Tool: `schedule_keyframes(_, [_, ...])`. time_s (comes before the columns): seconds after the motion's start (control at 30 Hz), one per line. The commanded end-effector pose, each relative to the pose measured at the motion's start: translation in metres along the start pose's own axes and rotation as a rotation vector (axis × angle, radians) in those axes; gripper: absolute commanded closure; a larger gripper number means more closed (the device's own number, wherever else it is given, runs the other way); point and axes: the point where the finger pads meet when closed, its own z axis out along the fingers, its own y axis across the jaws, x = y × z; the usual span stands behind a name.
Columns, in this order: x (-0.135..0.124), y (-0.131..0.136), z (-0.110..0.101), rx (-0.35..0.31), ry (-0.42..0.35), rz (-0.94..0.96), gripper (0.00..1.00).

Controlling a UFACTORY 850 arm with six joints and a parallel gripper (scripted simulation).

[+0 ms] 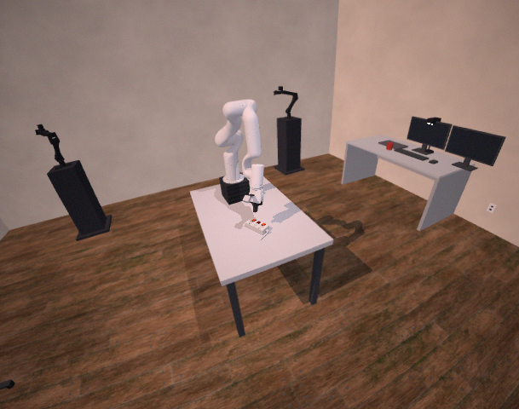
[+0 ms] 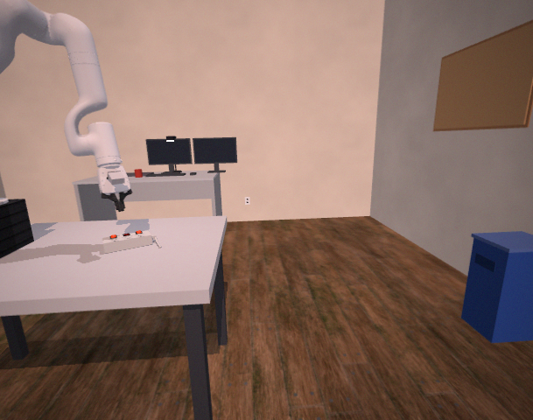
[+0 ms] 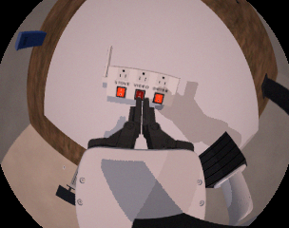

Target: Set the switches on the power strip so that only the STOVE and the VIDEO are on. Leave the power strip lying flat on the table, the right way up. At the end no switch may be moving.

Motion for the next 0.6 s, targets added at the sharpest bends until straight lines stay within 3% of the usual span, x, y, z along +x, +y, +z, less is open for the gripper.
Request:
schedule_keyframes(0.0, [-0.053, -0.005, 0.012, -0.01, -0.069, -0.026, 1.0])
schedule_keyframes(0.07, [-0.067, -0.004, 0.015, -0.016, -0.087, -0.032, 1.0])
schedule_keyframes(0.57, [-0.067, -0.004, 0.015, -0.017, -0.088, -0.033, 1.0])
